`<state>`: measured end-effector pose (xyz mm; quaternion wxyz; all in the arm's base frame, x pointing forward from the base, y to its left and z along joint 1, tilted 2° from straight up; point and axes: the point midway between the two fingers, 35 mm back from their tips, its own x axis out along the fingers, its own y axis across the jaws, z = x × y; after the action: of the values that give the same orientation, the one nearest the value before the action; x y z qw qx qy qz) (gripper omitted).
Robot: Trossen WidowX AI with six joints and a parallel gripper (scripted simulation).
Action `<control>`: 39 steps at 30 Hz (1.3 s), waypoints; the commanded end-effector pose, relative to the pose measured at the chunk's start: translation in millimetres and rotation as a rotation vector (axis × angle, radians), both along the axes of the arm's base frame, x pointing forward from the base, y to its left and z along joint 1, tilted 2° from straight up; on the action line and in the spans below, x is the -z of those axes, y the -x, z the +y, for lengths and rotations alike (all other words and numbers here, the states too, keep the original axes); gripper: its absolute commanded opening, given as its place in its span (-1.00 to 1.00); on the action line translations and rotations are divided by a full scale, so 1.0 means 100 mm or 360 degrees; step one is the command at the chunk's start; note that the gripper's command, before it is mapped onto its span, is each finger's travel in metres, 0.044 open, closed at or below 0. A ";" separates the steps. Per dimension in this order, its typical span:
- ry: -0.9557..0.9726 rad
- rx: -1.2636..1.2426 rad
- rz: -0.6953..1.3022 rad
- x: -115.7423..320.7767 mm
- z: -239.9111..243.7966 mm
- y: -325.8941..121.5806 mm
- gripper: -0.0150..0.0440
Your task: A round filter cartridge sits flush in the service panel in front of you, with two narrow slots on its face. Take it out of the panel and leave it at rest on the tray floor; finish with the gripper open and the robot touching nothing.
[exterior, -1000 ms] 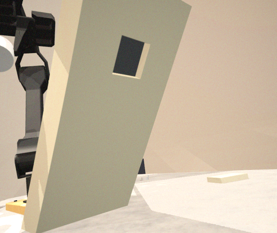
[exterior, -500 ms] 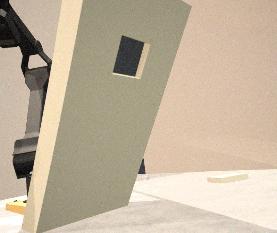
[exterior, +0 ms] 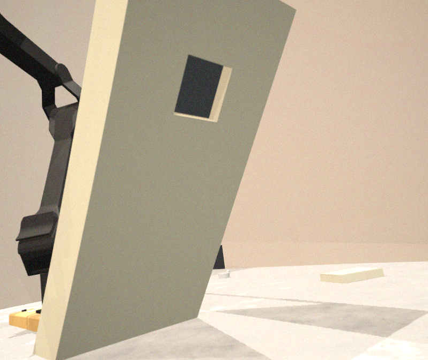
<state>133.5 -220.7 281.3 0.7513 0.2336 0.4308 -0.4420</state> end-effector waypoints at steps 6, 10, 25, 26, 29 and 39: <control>0.0022 0.0092 -0.0017 0.00 -0.06 0.09 -0.49; 0.0023 0.0189 -0.0020 0.12 -0.16 0.22 -0.49; 0.0030 0.0571 -0.0030 0.59 -0.44 0.83 -0.49; 0.0030 0.0596 -0.0030 0.63 -0.45 0.87 -0.49; 0.0032 0.0673 -0.0032 0.73 -0.47 1.00 -0.49; 0.0037 0.0933 -0.0041 1.06 -0.48 1.45 -0.49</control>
<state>2.8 -269.3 183.3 0.6121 0.3401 0.3443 -0.6254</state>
